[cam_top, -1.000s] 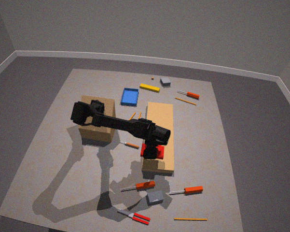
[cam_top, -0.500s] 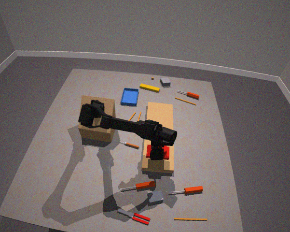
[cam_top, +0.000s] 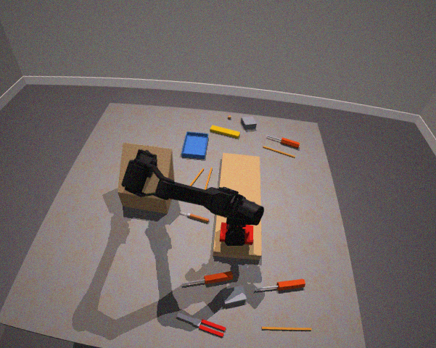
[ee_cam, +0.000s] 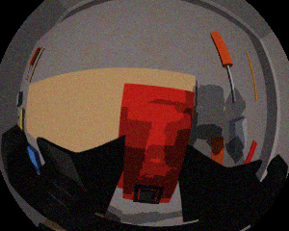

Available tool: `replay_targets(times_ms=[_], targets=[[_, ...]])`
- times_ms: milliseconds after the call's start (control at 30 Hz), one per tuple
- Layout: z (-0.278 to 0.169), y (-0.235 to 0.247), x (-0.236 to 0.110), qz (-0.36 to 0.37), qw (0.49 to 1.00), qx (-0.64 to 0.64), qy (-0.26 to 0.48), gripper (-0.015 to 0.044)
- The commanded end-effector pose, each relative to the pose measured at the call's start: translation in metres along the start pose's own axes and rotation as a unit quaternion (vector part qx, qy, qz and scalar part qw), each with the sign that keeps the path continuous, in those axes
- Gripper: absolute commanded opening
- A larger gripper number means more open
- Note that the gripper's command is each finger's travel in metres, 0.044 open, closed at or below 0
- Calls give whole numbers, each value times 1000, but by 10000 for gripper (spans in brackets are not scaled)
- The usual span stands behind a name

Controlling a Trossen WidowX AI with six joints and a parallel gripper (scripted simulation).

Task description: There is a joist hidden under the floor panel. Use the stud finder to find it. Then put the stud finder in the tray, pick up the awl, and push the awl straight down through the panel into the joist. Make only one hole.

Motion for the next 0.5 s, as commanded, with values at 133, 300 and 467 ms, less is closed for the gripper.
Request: replay_targets(times_ms=[133,300,467], targets=[[-4,0,15,2,1000,-5,-4,0],[-5,0,20,2,1000,-5,-4,0],[-7,-1,28,2,1000,-5,-4,0]])
Point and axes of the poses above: the point midway between the two fingers, 35 mm back from their tips, its own x axis out along the fingers, its own y axis across the jaws, z = x × y, the point moved 7 cm from there along -x, back along the fingers, and after that the axes turned 13 degrees about x, right-handed, at the moved point
